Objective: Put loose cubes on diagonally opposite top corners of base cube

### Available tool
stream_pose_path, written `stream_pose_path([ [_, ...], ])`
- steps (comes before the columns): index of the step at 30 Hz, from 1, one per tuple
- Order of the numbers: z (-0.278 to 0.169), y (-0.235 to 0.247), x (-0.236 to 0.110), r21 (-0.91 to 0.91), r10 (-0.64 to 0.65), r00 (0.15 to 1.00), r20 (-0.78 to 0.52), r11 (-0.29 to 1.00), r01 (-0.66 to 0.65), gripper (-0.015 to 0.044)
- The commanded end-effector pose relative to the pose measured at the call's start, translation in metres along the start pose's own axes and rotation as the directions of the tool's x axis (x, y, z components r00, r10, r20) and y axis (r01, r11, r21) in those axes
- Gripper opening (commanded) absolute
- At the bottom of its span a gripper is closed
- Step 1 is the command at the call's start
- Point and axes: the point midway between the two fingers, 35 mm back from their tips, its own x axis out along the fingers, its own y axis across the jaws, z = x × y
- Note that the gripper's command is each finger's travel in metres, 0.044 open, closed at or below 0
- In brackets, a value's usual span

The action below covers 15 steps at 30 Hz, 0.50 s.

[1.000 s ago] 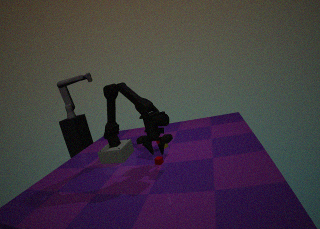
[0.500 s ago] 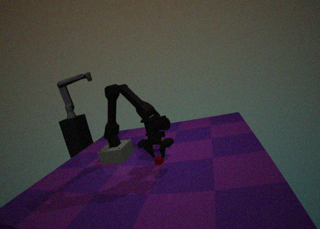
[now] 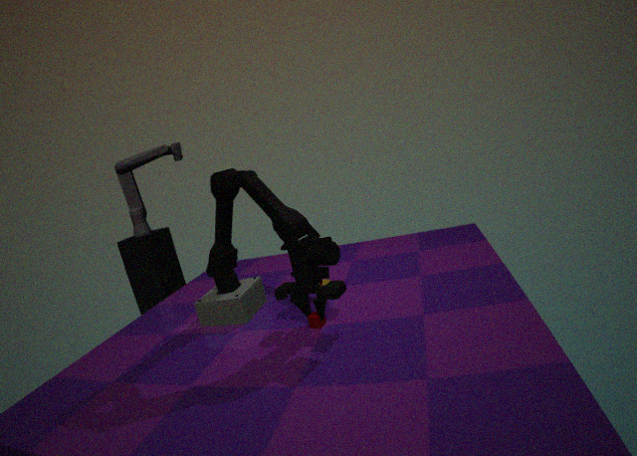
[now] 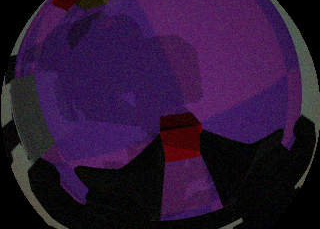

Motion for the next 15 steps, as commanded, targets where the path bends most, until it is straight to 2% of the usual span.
stream_pose_path([
  [1,-0.001,0.001,0.001,-0.003,0.002,1.0,-0.004,1.0,-0.002,0.0105],
  [15,-0.001,-0.005,-0.037,-0.003,0.001,1.0,-0.004,1.0,-0.001,0.0105],
])
